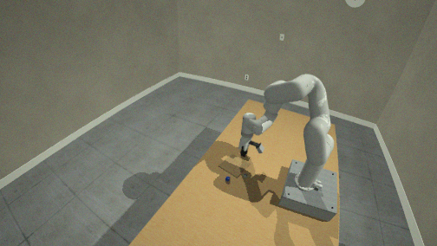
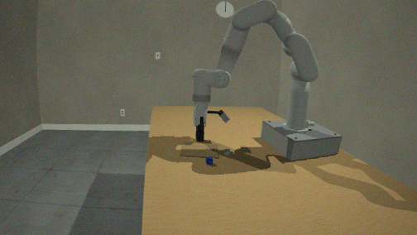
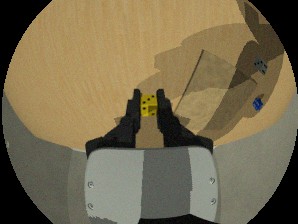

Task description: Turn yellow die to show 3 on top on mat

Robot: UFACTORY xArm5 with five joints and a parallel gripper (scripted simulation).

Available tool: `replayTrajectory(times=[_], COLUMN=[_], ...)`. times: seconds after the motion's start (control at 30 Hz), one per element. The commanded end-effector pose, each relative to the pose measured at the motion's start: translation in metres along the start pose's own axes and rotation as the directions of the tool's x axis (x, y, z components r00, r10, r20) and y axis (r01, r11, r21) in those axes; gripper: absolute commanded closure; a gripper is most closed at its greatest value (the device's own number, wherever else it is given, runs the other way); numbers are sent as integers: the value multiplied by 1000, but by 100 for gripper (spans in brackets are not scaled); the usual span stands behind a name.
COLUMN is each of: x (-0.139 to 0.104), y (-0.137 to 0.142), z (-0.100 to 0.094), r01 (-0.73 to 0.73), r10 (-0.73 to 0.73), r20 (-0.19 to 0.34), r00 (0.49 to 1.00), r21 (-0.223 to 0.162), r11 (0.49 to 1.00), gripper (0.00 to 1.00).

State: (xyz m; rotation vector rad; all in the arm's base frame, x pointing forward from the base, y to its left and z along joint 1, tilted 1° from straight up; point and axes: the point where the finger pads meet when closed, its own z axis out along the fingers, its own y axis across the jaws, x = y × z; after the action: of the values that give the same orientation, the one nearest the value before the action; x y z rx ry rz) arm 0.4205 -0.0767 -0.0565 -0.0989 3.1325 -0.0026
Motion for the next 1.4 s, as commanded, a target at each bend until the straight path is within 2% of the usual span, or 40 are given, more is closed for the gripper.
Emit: replayTrajectory(times=[0.0, 0.3, 0.47, 0.53, 0.83, 0.97, 1.37], x=[-1, -1, -1, -1, -1, -1, -1], y=[0, 0, 0, 0, -1, -2, -2], z=[-1, -1, -15, -15, -78, -97, -100], r01=[0, 0, 0, 0, 0, 0, 0], r10=[0, 0, 0, 0, 0, 0, 0], r20=[3, 3, 3, 3, 3, 3, 3], r00=[1000, 1000, 1000, 1000, 1000, 1000, 1000], r21=[1, 1, 1, 1, 1, 1, 1], r11=[1000, 1000, 1000, 1000, 1000, 1000, 1000], gripper=[85, 85, 85, 85, 85, 85, 85])
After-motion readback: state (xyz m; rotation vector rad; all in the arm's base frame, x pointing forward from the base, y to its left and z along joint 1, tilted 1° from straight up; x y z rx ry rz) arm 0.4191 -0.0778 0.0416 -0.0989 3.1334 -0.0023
